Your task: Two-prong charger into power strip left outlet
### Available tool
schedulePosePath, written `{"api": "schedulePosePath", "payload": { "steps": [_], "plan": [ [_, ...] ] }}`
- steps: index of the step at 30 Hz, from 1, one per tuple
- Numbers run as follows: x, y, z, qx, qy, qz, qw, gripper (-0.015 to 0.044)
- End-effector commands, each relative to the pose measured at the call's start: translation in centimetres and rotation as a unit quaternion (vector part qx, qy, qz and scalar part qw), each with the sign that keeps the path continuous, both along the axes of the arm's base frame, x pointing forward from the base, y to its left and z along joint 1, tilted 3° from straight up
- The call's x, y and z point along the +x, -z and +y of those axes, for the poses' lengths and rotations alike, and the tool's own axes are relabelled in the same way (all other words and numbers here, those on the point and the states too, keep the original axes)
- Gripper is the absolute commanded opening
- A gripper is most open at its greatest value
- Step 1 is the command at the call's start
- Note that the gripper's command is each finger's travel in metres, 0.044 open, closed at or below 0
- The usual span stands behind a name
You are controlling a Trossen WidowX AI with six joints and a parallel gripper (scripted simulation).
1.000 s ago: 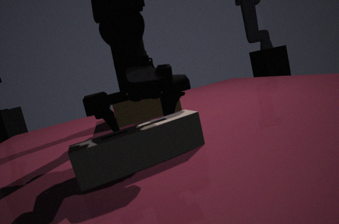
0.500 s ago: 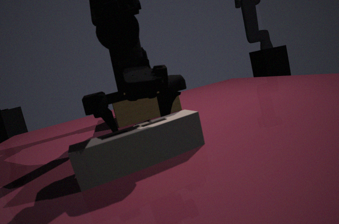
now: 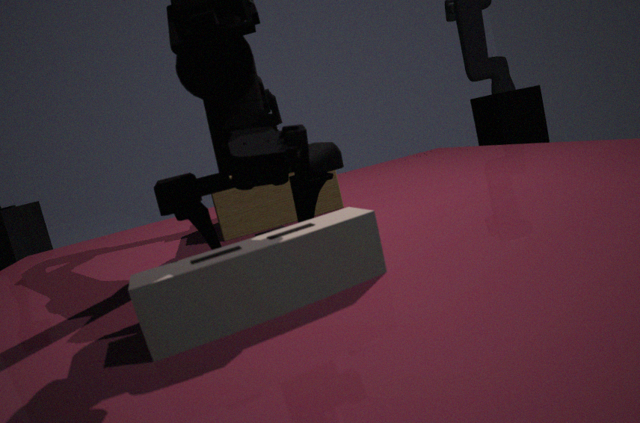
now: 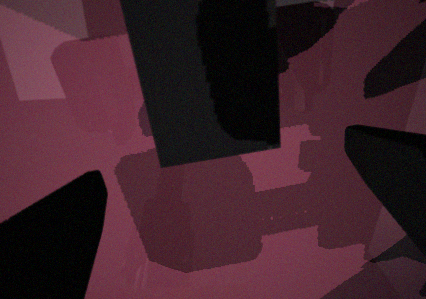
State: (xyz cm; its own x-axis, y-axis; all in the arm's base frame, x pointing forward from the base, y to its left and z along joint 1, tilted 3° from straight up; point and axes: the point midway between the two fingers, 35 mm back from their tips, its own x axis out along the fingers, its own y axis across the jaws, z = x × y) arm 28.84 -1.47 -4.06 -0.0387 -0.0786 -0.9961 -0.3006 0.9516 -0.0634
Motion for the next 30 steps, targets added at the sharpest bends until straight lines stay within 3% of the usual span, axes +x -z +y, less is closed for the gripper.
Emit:
{"api": "schedulePosePath", "payload": {
  "steps": [1,21,30],
  "plan": [
    [-0.6,0.1,-0.1,0.001,-0.003,0.002,1.0,0.044],
    [-2.2,0.0,-0.6,0.002,0.0,-0.003,1.0,0.044],
    [-0.8,-5.7,0.2,0.076,-0.01,-0.218,0.973,0.044]
  ]
}}
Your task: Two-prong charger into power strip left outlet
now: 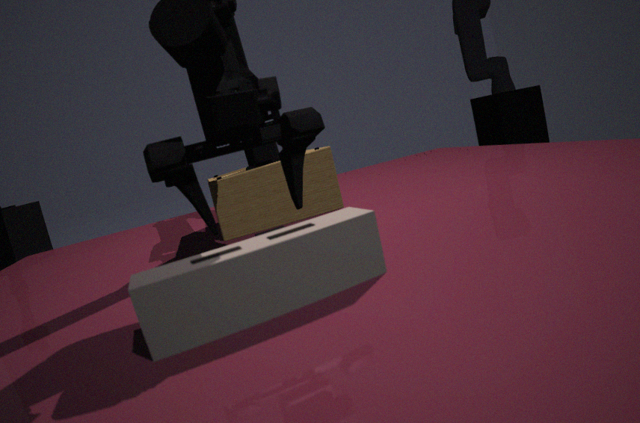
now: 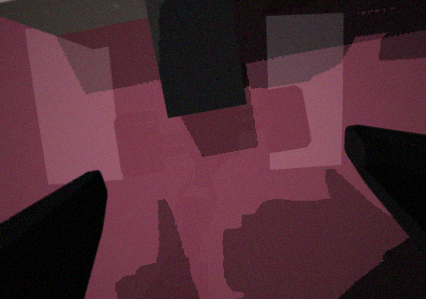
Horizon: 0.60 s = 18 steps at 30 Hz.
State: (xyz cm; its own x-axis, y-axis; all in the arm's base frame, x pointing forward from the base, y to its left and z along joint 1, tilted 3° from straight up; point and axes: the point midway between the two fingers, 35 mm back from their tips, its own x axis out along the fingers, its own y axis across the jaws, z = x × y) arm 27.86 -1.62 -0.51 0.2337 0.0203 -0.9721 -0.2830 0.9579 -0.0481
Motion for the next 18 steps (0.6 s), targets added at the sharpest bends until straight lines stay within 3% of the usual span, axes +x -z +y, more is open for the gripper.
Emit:
{"api": "schedulePosePath", "payload": {
  "steps": [1,4,18],
  "plan": [
    [0.3,-2.9,0.5,0.031,-0.014,-0.109,0.993,0.044],
    [0.3,-4.0,0.6,0.039,-0.021,-0.147,0.988,0.044],
    [0.3,-4.0,0.6,0.039,-0.021,-0.147,0.988,0.044]
  ]
}}
